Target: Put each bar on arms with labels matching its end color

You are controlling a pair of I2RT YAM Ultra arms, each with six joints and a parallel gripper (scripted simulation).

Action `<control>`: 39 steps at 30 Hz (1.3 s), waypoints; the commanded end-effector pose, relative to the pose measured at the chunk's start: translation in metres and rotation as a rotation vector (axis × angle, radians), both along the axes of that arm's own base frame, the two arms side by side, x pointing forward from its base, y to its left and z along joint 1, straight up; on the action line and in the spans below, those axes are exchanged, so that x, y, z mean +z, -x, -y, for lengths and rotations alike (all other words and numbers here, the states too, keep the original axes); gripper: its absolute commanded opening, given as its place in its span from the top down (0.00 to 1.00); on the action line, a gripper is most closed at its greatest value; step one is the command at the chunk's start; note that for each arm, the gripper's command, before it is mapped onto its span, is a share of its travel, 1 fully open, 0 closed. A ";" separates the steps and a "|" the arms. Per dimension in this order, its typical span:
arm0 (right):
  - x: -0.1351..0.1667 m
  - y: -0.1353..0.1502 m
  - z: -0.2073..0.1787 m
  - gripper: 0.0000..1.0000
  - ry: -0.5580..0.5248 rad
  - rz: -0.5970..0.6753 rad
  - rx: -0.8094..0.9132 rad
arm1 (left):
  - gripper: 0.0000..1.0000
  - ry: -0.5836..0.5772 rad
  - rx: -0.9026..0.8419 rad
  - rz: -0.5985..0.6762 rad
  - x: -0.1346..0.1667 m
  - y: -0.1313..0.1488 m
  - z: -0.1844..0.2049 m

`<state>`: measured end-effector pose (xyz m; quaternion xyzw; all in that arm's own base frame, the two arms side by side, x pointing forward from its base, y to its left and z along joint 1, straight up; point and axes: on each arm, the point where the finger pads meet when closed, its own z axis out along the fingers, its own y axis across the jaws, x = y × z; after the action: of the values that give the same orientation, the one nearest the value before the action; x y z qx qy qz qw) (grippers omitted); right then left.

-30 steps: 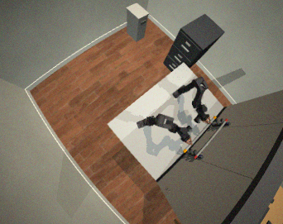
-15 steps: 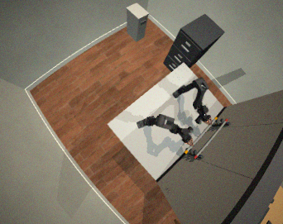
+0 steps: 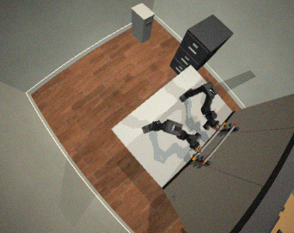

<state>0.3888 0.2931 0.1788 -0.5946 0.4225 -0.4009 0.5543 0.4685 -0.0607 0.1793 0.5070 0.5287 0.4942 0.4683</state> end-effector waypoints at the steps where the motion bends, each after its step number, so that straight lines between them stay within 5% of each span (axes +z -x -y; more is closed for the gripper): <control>1: 0.026 -0.011 -0.004 1.00 -0.030 0.056 -0.004 | 1.00 0.000 0.011 0.073 0.027 -0.012 -0.004; 14: 0.031 -0.020 -0.007 1.00 -0.030 0.056 -0.004 | 1.00 0.000 0.011 0.073 0.031 -0.022 -0.005; 39: -0.005 -0.020 -0.007 1.00 -0.030 0.057 -0.004 | 1.00 0.000 0.011 0.072 -0.005 -0.022 -0.005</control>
<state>0.4081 0.3000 0.1613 -0.5876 0.4235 -0.4049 0.5581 0.4902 -0.0591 0.1613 0.4992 0.5276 0.4992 0.4725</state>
